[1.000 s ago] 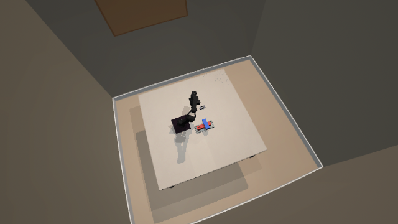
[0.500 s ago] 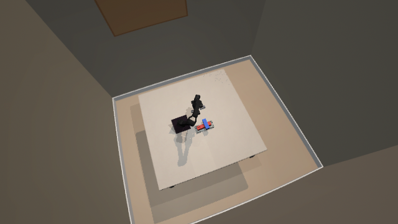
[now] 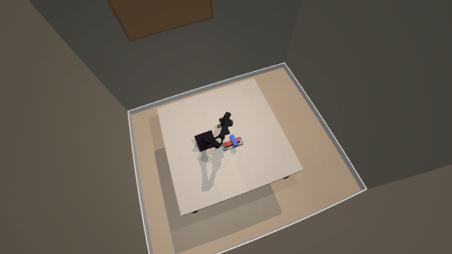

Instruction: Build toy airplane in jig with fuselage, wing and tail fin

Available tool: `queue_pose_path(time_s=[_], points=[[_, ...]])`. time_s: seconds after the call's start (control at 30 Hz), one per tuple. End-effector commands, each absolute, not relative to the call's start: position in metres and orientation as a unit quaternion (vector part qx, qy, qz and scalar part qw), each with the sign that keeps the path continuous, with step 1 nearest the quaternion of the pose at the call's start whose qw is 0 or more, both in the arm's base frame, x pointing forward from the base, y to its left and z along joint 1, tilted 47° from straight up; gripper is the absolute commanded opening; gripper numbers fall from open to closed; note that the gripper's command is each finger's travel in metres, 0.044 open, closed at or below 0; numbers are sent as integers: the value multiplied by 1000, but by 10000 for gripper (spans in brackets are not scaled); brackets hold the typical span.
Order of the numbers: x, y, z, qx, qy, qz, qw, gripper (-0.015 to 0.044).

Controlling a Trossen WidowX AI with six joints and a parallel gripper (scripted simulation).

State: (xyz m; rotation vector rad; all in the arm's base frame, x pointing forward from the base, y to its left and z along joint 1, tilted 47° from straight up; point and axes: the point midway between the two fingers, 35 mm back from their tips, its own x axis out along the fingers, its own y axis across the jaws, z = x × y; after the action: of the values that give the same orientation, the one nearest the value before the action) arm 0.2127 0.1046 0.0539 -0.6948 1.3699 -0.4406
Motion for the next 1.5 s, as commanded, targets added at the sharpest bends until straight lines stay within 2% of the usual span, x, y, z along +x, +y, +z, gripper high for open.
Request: queue_pose_path(time_s=[0.0,1.33,1.4,1.47], points=[[214,93,60,-319,616,-195,694,0],[203,-16,117,-360,615,-195,674,0],[203,-16,117,-360,615,-195,674,53],[203,-16,117,-360,615,-195,674,67]])
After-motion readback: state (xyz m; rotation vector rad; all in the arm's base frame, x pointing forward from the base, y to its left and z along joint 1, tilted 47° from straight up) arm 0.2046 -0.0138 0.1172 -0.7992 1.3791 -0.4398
